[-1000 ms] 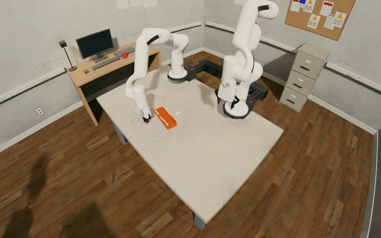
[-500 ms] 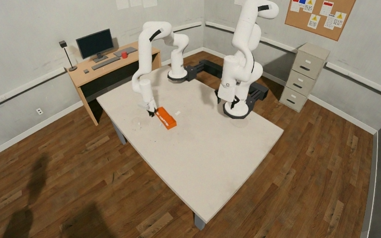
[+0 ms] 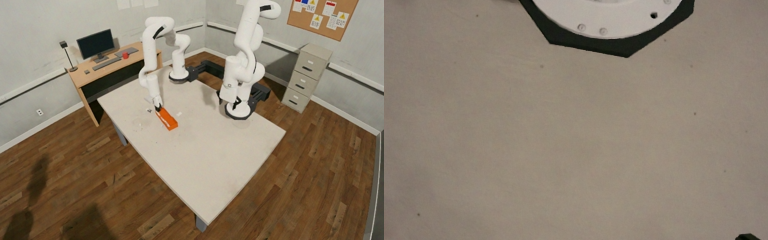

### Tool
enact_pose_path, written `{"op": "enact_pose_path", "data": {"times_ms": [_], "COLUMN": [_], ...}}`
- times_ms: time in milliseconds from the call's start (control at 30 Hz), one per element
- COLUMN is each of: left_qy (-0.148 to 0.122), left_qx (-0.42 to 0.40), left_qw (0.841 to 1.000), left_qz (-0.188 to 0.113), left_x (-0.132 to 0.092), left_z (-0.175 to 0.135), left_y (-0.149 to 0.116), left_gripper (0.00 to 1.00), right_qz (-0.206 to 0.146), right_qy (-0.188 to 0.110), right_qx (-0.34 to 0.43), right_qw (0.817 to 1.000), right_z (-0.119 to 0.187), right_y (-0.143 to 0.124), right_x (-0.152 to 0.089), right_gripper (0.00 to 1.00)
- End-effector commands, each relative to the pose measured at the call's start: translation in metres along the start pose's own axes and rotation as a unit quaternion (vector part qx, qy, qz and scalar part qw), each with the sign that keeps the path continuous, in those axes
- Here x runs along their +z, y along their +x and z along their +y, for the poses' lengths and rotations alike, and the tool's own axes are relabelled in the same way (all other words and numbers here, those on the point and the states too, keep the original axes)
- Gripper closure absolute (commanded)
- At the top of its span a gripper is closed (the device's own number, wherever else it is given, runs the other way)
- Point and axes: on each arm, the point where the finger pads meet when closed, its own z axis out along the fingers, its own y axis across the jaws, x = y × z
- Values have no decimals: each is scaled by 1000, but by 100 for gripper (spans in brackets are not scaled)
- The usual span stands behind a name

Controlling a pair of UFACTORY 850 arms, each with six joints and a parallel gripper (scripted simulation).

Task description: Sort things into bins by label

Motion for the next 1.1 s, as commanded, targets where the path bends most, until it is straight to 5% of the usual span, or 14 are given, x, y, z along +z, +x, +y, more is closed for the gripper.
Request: {"op": "enact_pose_path", "data": {"times_ms": [0, 133, 1067], "left_qy": [0, 0, 0], "left_qx": [0, 0, 0], "left_qw": [1000, 1000, 1000], "left_qz": [-1, -1, -1], "left_x": [0, 0, 0], "left_z": [0, 0, 0], "left_y": [-1, -1, -1], "left_gripper": [0, 0, 0], "right_qz": [6, 7, 8], "right_qy": [-1, -2, -3], "right_qx": [78, 98, 98], "right_qw": [997, 995, 995], "right_z": [8, 16, 16], "right_y": [-24, -45, -44], "right_x": [-1, 0, 21], "right_gripper": [89, 89, 89]}}
